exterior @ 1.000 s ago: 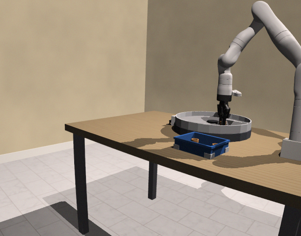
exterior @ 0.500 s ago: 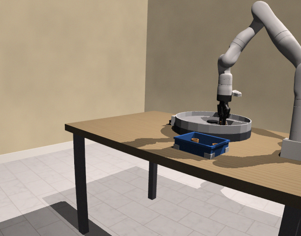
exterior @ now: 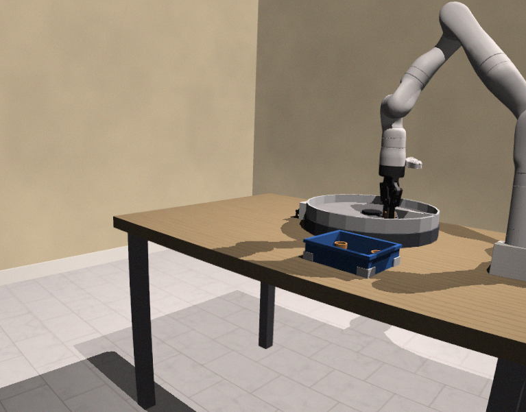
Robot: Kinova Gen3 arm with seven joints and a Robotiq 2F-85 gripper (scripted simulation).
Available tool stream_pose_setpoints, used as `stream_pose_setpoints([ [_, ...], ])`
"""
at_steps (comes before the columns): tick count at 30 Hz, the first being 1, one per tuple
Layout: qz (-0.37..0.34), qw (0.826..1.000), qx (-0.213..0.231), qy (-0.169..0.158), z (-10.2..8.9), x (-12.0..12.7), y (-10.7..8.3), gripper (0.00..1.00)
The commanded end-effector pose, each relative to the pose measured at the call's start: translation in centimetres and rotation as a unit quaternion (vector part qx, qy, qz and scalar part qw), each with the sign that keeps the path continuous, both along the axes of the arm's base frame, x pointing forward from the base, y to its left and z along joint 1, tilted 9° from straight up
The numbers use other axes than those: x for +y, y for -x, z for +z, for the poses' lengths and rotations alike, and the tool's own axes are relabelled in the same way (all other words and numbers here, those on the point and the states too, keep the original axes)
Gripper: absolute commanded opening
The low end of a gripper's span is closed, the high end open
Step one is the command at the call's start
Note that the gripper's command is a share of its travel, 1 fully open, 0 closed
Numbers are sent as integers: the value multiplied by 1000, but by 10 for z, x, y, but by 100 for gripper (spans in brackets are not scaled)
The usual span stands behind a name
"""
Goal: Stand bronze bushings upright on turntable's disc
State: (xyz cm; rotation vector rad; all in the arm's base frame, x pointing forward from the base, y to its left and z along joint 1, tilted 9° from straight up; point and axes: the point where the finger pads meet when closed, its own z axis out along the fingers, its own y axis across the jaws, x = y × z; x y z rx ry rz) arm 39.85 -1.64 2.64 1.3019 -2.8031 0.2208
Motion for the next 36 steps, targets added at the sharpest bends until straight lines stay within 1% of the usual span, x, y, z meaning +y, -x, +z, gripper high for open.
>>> stream_pose_setpoints([
  [1, 0, 1000, -1, 0, 1, 0, -1, 0],
  [9, 0, 1000, -1, 0, 1, 0, -1, 0],
  [10, 0, 1000, -1, 0, 1, 0, -1, 40],
  [36, 0, 1000, -1, 0, 1, 0, -1, 40],
])
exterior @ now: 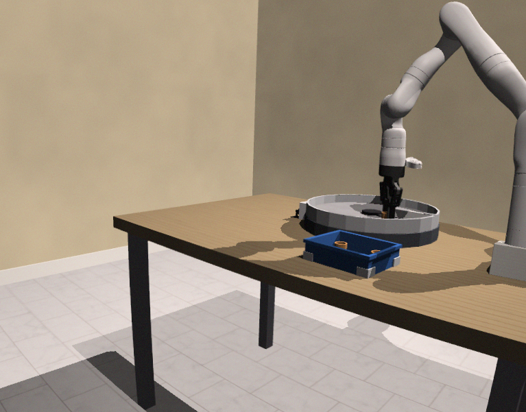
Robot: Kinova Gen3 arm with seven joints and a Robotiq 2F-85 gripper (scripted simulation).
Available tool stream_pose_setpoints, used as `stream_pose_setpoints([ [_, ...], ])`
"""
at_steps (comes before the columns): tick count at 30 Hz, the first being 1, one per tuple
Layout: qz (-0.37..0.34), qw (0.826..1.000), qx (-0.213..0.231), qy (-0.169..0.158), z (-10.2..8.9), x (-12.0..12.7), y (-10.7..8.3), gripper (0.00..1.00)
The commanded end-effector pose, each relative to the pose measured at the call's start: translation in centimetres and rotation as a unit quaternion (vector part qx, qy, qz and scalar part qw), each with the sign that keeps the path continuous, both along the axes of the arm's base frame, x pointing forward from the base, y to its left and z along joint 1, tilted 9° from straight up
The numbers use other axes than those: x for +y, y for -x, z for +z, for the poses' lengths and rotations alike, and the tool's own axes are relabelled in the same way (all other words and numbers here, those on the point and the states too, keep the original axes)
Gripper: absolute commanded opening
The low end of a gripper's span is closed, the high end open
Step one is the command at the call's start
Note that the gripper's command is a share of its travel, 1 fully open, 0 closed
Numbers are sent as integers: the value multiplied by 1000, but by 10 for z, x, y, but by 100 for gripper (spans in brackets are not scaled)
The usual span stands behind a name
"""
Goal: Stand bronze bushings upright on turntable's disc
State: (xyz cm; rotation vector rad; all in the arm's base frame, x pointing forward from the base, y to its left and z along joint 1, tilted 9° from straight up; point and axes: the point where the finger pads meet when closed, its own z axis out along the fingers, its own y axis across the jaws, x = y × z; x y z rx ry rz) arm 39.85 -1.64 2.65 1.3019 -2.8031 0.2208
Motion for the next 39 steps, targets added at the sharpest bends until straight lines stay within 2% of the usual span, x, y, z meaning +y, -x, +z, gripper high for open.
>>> stream_pose_setpoints([
  [1, 0, 1000, -1, 0, 1, 0, 0, 40],
  [9, 0, 1000, -1, 0, 1, 0, 0, 40],
  [16, 0, 1000, -1, 0, 13, 2, 0, 40],
  [22, 0, 1000, -1, 0, 40, 6, 0, 40],
  [25, 0, 1000, -1, 0, 48, 7, 1, 40],
  [39, 0, 1000, -1, 0, 49, 7, 1, 40],
])
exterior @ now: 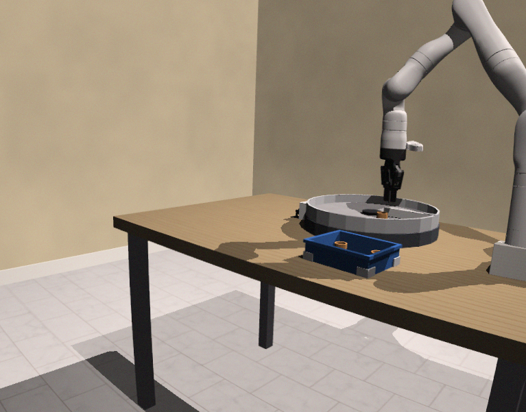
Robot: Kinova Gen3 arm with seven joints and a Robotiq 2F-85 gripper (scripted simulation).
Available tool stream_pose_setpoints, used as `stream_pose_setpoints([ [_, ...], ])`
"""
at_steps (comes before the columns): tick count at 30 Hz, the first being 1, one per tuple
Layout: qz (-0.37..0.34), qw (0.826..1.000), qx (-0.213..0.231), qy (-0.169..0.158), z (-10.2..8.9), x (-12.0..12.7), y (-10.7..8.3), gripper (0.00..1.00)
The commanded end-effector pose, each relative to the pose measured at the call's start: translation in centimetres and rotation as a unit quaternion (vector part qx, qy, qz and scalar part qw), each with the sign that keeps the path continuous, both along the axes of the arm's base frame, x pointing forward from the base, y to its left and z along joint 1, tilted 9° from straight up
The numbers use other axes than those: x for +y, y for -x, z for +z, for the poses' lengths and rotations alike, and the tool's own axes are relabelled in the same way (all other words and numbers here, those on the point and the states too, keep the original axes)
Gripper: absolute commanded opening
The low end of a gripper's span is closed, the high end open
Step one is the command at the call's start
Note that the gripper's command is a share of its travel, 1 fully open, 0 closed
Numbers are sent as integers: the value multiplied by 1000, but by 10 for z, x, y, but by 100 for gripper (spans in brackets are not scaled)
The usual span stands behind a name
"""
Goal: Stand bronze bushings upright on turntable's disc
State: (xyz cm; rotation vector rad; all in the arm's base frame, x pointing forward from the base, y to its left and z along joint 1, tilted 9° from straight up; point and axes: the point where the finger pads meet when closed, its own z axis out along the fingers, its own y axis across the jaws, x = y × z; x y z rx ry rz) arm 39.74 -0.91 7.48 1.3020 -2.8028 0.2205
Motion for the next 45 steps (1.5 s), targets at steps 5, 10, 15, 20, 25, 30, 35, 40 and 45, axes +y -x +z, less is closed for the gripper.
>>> stream_pose_setpoints([
  [5, 0, 1000, -1, 0, 1, 0, -1, 40],
  [10, 0, 1000, -1, 0, 1, 0, -1, 40],
  [15, 0, 1000, -1, 0, 1, 0, -1, 40],
  [20, 0, 1000, -1, 0, 1, 0, -1, 40],
  [25, 0, 1000, -1, 0, 1, 0, 0, 39],
  [30, 0, 1000, -1, 0, 0, 5, 2, 39],
  [35, 0, 1000, -1, 0, -4, 30, 13, 39],
  [40, 0, 1000, -1, 0, -11, 75, 36, 39],
  [45, 0, 1000, -1, 0, -15, 103, 49, 39],
])
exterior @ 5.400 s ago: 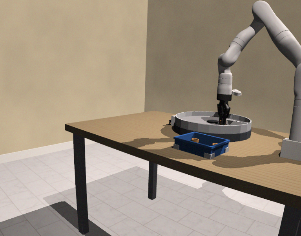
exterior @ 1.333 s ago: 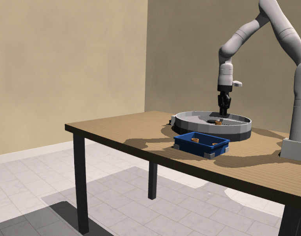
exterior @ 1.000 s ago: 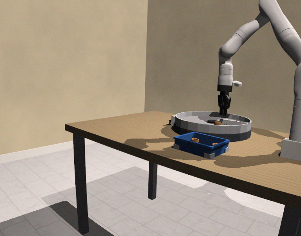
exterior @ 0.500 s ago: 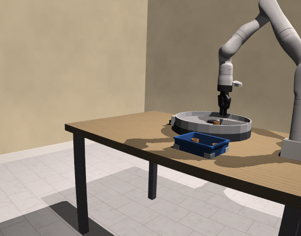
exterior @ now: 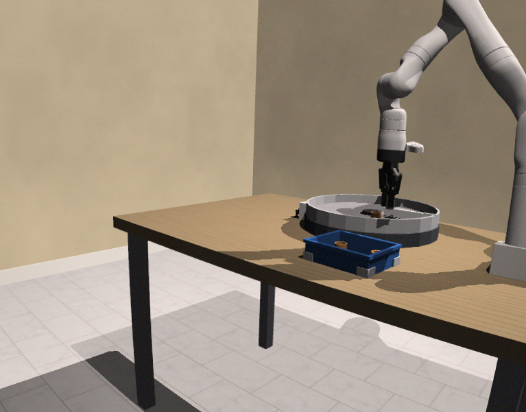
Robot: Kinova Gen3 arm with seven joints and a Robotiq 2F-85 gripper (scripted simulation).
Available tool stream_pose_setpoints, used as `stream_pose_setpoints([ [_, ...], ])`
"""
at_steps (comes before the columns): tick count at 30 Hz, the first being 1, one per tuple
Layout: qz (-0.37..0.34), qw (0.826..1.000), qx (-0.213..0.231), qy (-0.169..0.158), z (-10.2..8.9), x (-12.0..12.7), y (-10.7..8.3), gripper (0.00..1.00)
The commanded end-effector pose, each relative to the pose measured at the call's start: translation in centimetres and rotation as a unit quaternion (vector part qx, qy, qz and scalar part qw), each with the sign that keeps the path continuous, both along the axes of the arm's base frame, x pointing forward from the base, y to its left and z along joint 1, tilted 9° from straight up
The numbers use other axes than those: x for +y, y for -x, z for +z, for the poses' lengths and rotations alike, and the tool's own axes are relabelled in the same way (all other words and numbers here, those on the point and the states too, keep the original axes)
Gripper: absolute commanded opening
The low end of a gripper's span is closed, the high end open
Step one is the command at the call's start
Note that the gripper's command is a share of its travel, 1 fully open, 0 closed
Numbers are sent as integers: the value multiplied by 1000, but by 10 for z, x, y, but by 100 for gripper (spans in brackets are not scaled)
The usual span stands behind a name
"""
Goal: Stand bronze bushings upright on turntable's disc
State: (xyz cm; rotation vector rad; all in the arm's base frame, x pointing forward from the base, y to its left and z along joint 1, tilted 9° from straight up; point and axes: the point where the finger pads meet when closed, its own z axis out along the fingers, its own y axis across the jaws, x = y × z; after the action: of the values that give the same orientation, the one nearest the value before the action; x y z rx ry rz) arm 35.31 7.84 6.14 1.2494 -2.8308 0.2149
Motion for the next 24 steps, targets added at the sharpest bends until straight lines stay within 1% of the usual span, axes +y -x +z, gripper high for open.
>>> stream_pose_setpoints([
  [1, 19, 1000, 1, 3, -3, 27, 10, 39],
  [3, 19, 1000, 1, 3, -7, 50, 21, 39],
  [10, 19, 1000, 1, 3, -16, 109, 53, 39],
  [13, 19, 1000, 1, 3, -19, 132, 64, 39],
  [15, 19, 1000, 1, 3, -21, 141, 68, 39],
  [24, 19, 1000, 1, 3, -22, 147, 72, 39],
])
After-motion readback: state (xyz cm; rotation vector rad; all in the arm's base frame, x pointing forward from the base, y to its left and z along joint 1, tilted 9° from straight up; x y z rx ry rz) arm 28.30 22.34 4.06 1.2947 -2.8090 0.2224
